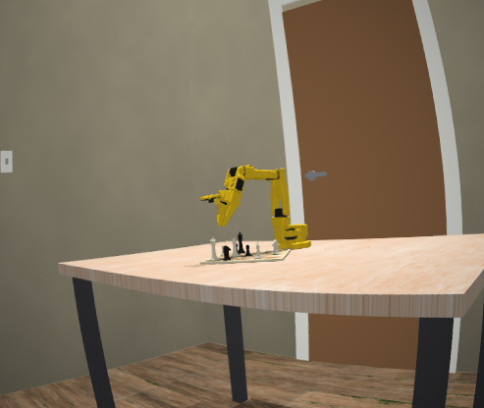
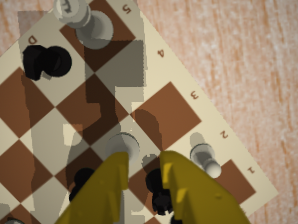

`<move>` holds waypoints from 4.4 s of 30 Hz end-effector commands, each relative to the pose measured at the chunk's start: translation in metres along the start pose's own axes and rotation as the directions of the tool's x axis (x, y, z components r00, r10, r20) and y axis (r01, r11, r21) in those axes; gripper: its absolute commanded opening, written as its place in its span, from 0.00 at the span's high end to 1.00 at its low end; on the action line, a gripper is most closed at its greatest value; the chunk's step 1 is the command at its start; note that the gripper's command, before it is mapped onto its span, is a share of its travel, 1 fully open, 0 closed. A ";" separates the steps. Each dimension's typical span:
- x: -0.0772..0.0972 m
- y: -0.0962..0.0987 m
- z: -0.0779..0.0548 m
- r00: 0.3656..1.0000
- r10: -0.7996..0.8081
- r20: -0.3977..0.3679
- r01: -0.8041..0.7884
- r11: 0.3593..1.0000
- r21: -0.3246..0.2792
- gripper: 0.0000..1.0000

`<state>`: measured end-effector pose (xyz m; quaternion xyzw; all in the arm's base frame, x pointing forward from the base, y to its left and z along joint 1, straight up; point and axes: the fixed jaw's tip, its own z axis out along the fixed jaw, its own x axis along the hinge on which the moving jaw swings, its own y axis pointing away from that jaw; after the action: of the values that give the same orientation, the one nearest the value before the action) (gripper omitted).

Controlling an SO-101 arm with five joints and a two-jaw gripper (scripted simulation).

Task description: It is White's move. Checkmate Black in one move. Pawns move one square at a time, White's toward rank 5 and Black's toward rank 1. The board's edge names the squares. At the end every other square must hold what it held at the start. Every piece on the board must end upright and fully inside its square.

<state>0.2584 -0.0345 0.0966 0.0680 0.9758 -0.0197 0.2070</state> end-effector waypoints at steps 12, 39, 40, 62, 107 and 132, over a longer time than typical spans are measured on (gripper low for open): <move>0.017 0.020 -0.023 0.990 -0.050 -0.128 0.046 0.998 -0.034 0.88; 0.021 0.022 -0.021 0.990 -0.058 -0.128 0.054 0.998 -0.038 0.88; 0.021 0.022 -0.021 0.990 -0.058 -0.128 0.054 0.998 -0.038 0.88; 0.026 0.022 -0.009 0.990 -0.058 -0.128 0.054 0.998 -0.038 0.88; 0.051 0.023 0.047 0.990 -0.058 -0.129 0.054 0.998 -0.038 0.88; 0.052 0.023 0.047 0.990 -0.058 -0.129 0.054 0.998 -0.038 0.88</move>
<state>0.2335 -0.0106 0.0315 0.0368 0.9887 -0.0064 0.1451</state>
